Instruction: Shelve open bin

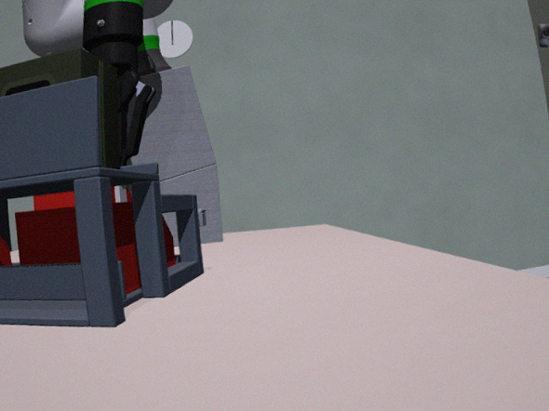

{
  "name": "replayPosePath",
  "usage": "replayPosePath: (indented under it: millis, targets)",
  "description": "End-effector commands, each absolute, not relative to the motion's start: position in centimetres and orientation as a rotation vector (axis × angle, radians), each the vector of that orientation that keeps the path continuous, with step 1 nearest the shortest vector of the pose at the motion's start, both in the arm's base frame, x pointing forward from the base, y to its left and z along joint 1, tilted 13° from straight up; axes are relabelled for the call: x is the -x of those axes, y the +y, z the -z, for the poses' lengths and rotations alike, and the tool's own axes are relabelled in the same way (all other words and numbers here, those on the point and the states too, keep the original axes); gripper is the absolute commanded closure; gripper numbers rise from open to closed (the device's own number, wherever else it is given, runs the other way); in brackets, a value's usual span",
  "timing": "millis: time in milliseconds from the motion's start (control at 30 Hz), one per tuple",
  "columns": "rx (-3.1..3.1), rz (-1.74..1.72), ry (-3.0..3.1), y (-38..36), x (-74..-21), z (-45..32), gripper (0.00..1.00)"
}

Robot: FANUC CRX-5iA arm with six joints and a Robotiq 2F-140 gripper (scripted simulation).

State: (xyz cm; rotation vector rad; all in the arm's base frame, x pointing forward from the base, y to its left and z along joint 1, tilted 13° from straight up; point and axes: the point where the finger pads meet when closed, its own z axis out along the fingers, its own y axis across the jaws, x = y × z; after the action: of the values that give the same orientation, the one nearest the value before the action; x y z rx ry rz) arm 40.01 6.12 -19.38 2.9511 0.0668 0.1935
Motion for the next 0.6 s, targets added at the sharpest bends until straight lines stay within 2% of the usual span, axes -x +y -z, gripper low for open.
replayPosePath:
  millis: [0, 567]
  targets:
    - [-2.951, -0.194, 0.067, 6.1, -40.0, 19.4, 1.00]
    - [-2.951, -0.194, 0.067, 6.2, -41.3, 19.2, 1.00]
